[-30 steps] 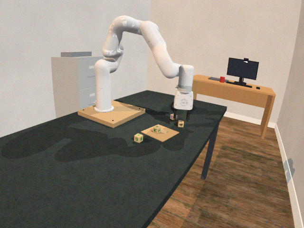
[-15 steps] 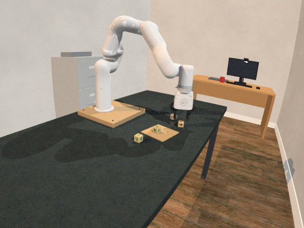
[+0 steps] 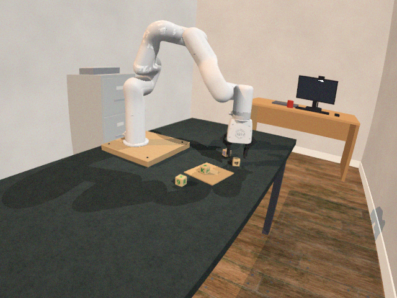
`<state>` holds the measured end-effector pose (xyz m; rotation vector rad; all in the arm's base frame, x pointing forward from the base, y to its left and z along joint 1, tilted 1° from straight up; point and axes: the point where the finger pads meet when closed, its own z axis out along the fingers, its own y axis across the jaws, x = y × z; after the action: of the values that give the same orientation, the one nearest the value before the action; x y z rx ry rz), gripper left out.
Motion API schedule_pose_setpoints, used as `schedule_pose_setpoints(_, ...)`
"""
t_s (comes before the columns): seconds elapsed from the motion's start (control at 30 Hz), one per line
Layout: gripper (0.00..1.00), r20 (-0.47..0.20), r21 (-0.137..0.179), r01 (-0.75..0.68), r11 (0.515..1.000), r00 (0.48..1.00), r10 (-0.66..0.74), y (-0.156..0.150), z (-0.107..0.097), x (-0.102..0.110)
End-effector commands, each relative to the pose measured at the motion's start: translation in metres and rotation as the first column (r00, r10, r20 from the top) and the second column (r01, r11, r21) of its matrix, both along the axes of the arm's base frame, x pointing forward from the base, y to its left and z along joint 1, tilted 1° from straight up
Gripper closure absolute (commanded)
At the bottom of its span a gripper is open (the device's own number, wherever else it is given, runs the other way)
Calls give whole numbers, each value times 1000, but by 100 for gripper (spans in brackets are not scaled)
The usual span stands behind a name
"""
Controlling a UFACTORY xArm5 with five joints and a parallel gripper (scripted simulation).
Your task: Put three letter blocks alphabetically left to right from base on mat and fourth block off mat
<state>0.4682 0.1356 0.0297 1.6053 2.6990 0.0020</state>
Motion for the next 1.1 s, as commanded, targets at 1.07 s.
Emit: schedule_pose_setpoints(1.07,31,4,1,0,1000,1000,0,0,-16,1)
